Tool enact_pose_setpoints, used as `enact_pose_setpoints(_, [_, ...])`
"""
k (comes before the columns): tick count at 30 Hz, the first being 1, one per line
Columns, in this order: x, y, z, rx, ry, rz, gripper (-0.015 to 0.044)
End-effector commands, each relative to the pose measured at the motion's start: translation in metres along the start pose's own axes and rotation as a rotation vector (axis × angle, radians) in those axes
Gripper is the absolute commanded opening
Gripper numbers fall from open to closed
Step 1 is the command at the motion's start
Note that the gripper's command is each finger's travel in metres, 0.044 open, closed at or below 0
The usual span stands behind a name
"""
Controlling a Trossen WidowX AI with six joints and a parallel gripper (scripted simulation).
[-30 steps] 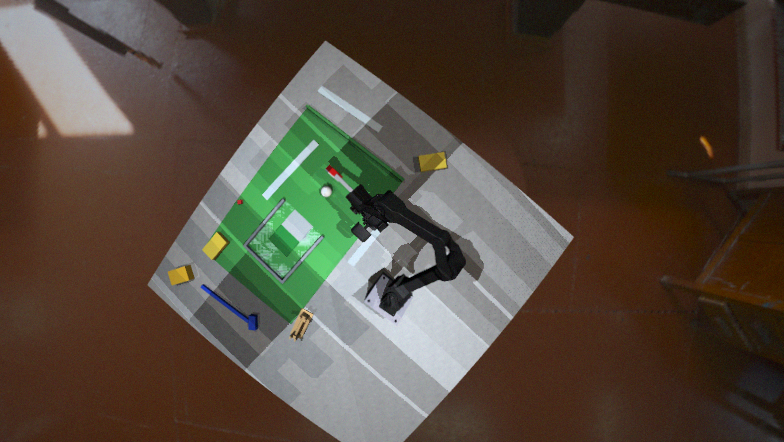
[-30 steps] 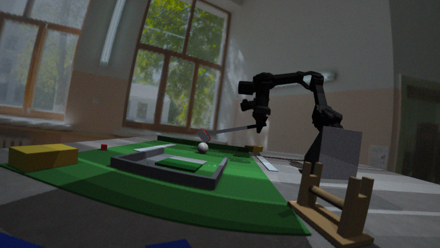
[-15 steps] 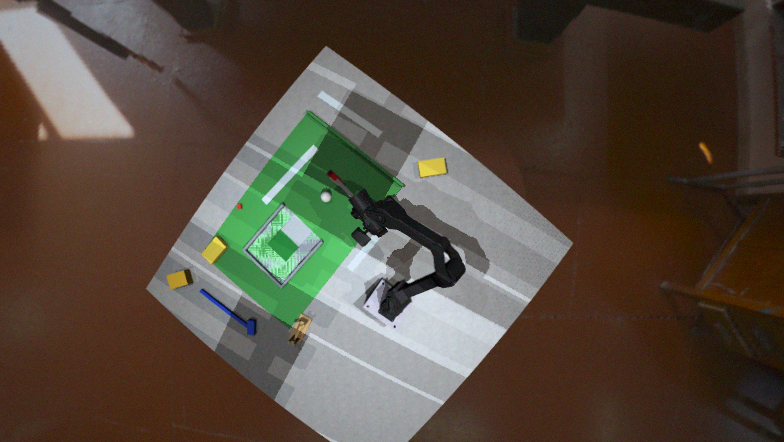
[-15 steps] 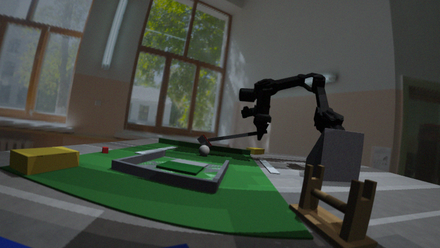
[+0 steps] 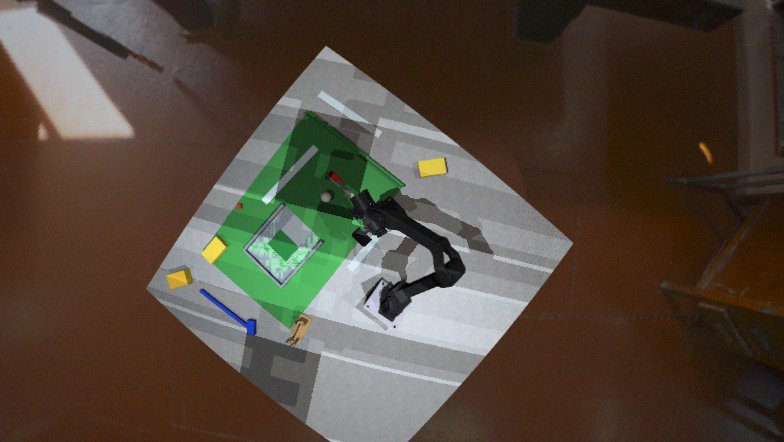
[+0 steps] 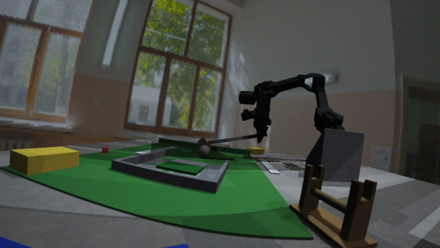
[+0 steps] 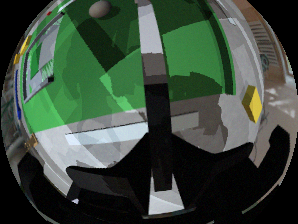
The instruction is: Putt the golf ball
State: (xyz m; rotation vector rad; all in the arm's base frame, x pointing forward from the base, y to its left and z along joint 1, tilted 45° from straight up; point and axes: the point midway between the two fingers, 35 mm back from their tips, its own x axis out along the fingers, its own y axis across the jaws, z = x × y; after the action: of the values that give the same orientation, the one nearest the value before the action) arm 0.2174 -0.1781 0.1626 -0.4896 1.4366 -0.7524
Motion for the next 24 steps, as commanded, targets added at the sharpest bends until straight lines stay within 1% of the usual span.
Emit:
enact_pose_setpoints(1, [0.000, 0.000, 0.000, 0.002, 0.000, 0.000, 0.0000])
enact_pose_setpoints(5, [0.000, -0.005, 0.000, 0.001, -0.001, 0.001, 0.0000])
enact_pose_setpoints(12, [0.002, -0.028, 0.000, -0.005, -0.003, 0.003, 0.0000])
enact_pose_setpoints(24, [0.003, -0.025, -0.001, -0.010, 0.003, 0.007, 0.0000])
